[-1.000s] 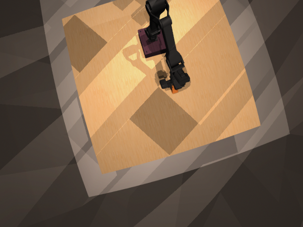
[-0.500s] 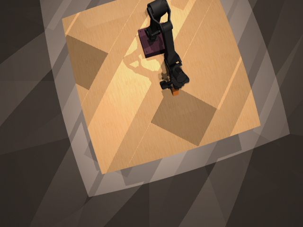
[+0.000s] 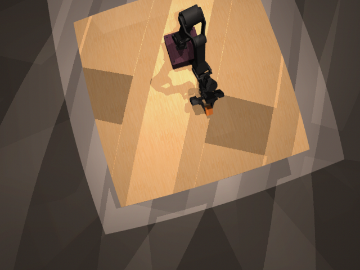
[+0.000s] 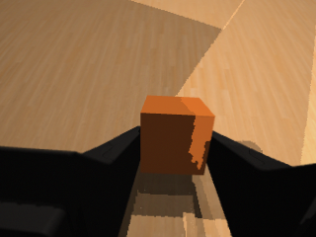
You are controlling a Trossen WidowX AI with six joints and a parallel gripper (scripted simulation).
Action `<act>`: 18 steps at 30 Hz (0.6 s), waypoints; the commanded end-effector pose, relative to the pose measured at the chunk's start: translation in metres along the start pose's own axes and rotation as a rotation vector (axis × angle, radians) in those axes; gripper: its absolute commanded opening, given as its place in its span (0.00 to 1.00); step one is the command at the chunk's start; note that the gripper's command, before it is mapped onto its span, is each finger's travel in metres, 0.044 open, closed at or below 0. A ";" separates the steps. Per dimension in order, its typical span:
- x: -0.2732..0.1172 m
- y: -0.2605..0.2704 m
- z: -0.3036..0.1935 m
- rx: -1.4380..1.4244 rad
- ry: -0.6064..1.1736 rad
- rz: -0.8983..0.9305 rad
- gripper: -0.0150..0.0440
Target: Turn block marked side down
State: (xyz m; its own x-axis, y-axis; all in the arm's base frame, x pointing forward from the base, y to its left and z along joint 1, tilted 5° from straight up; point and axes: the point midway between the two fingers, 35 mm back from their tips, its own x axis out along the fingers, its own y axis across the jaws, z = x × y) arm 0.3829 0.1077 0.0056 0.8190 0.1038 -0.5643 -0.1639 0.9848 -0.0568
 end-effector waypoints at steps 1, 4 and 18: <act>-0.002 -0.002 -0.009 -0.006 -0.035 -0.006 0.25; -0.005 -0.003 -0.010 -0.005 -0.079 -0.007 0.25; -0.014 -0.004 -0.009 -0.005 -0.172 -0.009 0.25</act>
State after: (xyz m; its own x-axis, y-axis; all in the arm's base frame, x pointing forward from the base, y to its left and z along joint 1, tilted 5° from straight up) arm 0.3681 0.1017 0.0060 0.9000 0.1199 -0.4190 -0.1595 0.9853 -0.0607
